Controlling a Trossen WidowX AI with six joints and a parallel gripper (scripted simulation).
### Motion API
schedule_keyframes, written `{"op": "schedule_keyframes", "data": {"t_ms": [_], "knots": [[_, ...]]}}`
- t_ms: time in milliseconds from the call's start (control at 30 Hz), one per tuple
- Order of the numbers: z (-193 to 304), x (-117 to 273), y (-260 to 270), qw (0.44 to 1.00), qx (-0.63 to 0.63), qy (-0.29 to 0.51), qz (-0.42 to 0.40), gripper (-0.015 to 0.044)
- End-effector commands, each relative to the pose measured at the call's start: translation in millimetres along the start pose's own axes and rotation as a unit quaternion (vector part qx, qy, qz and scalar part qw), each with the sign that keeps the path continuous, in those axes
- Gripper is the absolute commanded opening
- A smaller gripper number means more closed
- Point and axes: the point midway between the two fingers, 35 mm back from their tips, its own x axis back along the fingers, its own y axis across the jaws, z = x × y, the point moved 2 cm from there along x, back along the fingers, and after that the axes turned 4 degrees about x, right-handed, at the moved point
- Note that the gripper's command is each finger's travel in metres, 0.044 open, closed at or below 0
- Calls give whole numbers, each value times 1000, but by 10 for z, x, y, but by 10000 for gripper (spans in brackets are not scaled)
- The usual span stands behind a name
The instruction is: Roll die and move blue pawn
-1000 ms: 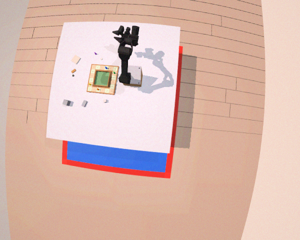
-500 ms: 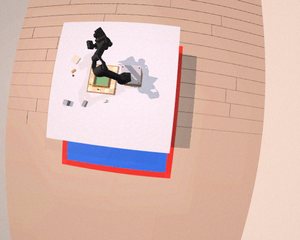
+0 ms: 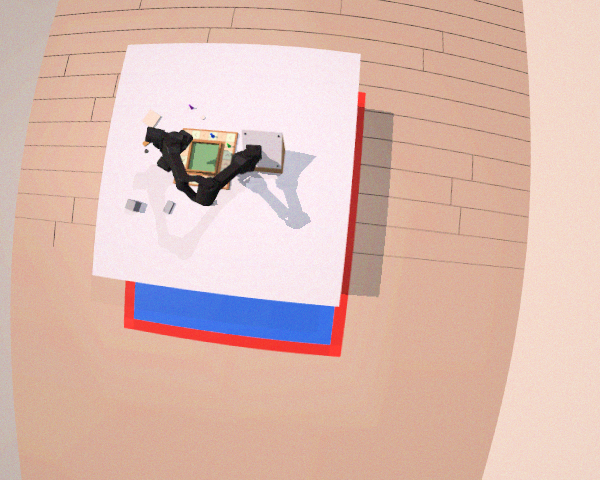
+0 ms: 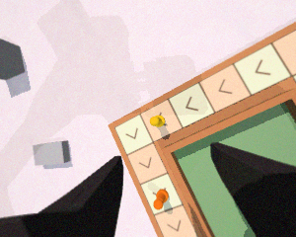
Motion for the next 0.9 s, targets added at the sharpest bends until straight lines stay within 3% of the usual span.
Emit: {"op": "schedule_keyframes", "data": {"t_ms": [0,367,867], "knots": [[424,-197,366,995,82,59,23,275],[1793,-313,1121,919,334,203,48,275],[1954,-546,1103,916,341,207,47,275]]}}
